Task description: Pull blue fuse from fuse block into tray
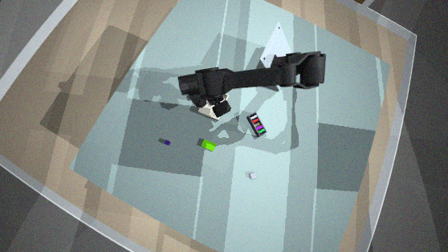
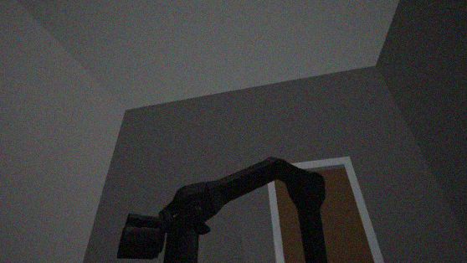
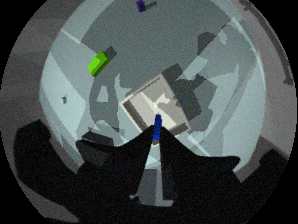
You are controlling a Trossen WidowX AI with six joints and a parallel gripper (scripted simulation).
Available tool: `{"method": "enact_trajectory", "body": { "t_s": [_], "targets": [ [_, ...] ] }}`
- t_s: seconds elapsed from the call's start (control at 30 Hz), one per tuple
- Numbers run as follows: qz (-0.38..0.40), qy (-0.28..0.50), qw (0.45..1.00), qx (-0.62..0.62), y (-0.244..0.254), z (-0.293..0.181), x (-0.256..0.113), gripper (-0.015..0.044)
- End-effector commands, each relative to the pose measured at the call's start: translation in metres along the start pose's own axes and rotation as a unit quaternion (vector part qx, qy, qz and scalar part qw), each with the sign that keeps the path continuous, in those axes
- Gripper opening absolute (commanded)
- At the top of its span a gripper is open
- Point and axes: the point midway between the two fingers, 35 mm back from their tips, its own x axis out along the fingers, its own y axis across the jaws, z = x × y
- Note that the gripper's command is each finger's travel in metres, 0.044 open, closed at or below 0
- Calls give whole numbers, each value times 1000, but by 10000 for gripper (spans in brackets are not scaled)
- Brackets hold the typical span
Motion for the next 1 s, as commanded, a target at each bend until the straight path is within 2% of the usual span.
{"method": "enact_trajectory", "body": {
  "t_s": [0.0, 0.53, 0.97],
  "targets": [
    [4, 7, 1000, 7, -1, -3, 10, 0],
    [4, 7, 1000, 6, 0, -4, 25, 0],
    [1, 4, 1000, 1, 0, -2, 19, 330]
  ]
}}
